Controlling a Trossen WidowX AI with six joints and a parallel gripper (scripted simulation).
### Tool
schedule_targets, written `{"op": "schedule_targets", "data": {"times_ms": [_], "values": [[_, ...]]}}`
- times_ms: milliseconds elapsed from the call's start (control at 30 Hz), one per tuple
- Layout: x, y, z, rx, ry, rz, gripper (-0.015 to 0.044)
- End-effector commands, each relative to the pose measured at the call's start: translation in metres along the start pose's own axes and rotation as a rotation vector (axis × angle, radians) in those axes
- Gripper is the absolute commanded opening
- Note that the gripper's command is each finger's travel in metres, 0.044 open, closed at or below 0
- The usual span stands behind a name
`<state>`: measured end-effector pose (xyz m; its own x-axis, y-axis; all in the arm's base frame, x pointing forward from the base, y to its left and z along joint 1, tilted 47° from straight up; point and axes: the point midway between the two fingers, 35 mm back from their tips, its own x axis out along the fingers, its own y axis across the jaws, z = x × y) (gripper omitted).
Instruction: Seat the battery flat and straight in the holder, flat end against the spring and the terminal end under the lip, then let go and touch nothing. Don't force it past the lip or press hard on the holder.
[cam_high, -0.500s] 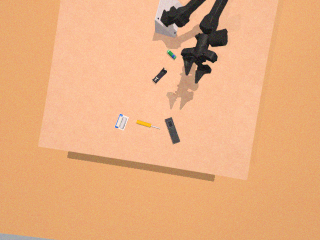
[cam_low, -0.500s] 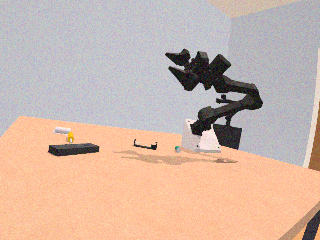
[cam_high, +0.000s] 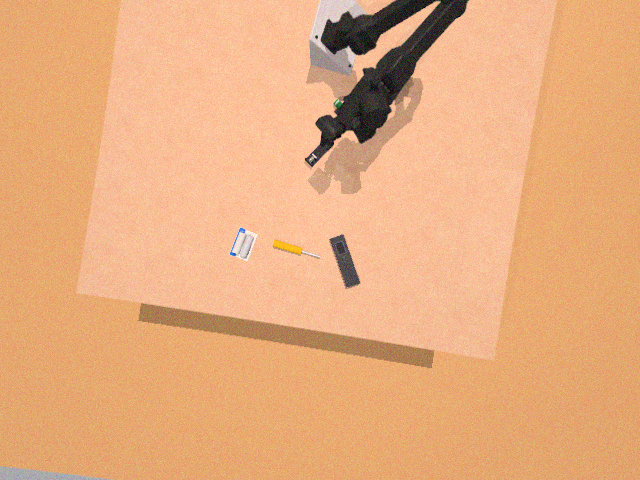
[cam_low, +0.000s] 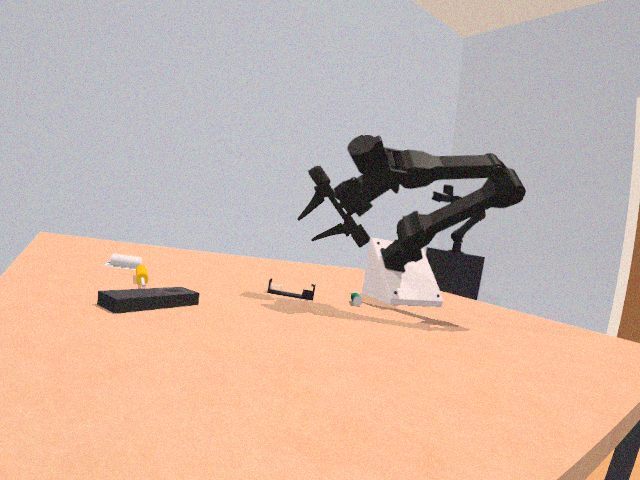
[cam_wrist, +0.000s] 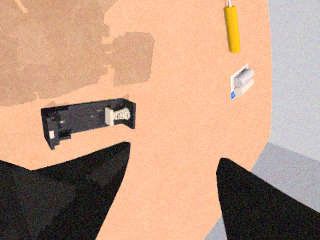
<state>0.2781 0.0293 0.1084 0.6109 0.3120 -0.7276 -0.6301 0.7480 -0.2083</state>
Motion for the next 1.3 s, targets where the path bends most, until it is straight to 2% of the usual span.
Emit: {"op": "schedule_targets", "data": {"times_ms": [0, 133, 200, 600, 1267], "values": [[0.004, 0.066, -0.049, -0.099, 0.094, 0.401, 0.0231], [-0.016, 0.118, -0.068, -0.099, 0.045, 0.728, 0.0231], [-0.023, 0.129, -0.069, -0.086, 0.016, 0.799, 0.0231], [-0.023, 0.131, -0.069, -0.085, 0.012, 0.807, 0.0231], [0.000, 0.153, -0.070, -0.086, 0.016, 0.804, 0.0231]]}}
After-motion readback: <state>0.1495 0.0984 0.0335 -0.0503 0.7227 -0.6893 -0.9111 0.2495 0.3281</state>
